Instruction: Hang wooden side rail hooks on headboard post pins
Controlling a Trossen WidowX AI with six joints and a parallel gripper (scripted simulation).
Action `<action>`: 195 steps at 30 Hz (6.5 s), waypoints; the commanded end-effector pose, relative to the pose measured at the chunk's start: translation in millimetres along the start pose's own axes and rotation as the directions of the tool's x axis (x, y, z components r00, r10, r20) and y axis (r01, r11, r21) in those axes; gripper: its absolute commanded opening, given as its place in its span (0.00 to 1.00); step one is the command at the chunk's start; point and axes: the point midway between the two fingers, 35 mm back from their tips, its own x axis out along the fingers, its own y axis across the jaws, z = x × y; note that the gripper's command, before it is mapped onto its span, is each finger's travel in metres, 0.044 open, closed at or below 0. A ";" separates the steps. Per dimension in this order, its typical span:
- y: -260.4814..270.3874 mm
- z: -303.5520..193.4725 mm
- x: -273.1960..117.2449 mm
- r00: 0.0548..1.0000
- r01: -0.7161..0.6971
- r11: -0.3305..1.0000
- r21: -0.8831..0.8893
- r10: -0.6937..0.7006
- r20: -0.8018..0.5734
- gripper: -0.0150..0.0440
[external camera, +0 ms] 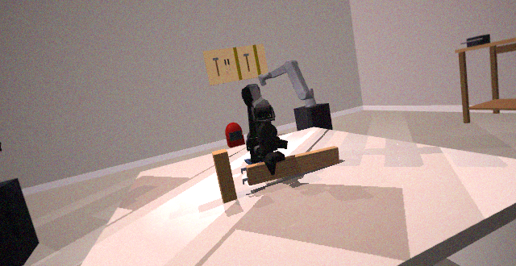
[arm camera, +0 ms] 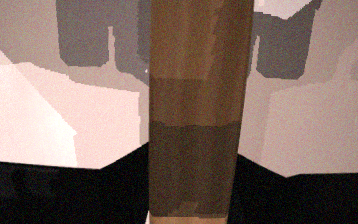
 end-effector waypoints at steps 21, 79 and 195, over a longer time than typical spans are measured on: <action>-3.0 -0.6 -6.6 1.000 0.014 1.000 -0.003 -0.014 0.000 0.25; -7.1 -6.6 -4.6 1.000 0.014 1.000 -0.003 -0.014 -0.001 0.25; -6.9 -18.3 -5.1 1.000 0.014 1.000 -0.003 -0.014 -0.002 0.25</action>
